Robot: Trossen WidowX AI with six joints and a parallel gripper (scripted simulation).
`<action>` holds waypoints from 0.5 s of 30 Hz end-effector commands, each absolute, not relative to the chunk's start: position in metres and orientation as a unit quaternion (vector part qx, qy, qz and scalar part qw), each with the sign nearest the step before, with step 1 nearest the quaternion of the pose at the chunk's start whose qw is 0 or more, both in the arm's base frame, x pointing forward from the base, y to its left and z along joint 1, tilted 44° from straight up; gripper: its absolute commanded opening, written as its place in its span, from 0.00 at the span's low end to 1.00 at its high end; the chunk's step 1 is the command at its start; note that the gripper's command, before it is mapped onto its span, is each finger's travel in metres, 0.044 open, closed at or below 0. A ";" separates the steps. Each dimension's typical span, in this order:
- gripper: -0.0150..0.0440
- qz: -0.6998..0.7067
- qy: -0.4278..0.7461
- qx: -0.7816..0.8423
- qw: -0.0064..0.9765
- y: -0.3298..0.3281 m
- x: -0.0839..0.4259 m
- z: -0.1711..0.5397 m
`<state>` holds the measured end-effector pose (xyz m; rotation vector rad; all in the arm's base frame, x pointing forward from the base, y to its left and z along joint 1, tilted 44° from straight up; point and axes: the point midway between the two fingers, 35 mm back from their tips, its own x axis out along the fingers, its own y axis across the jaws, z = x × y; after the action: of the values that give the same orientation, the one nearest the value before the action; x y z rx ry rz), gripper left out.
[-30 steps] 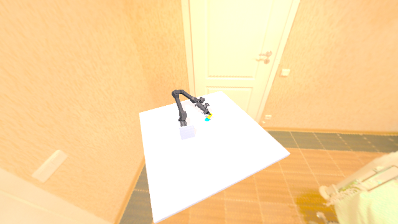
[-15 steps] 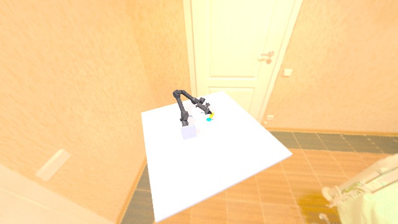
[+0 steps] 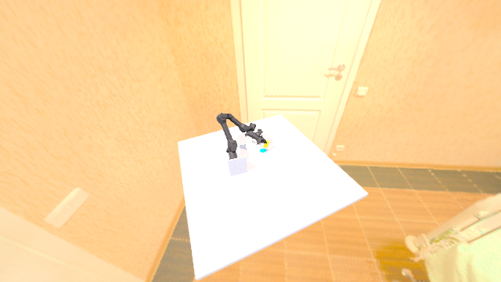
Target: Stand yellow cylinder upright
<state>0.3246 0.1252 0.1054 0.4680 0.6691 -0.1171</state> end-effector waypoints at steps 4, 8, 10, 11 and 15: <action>0.43 -0.066 0.300 0.240 0.921 0.124 0.321 0.108; 0.43 -0.069 0.287 0.246 0.923 0.124 0.320 0.110; 0.43 -0.071 0.281 0.250 0.924 0.124 0.319 0.111; 0.43 -0.071 0.277 0.251 0.925 0.123 0.319 0.112; 0.43 -0.074 0.264 0.259 0.926 0.123 0.317 0.114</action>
<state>0.3197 0.1252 0.1127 0.5152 0.5663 -0.1406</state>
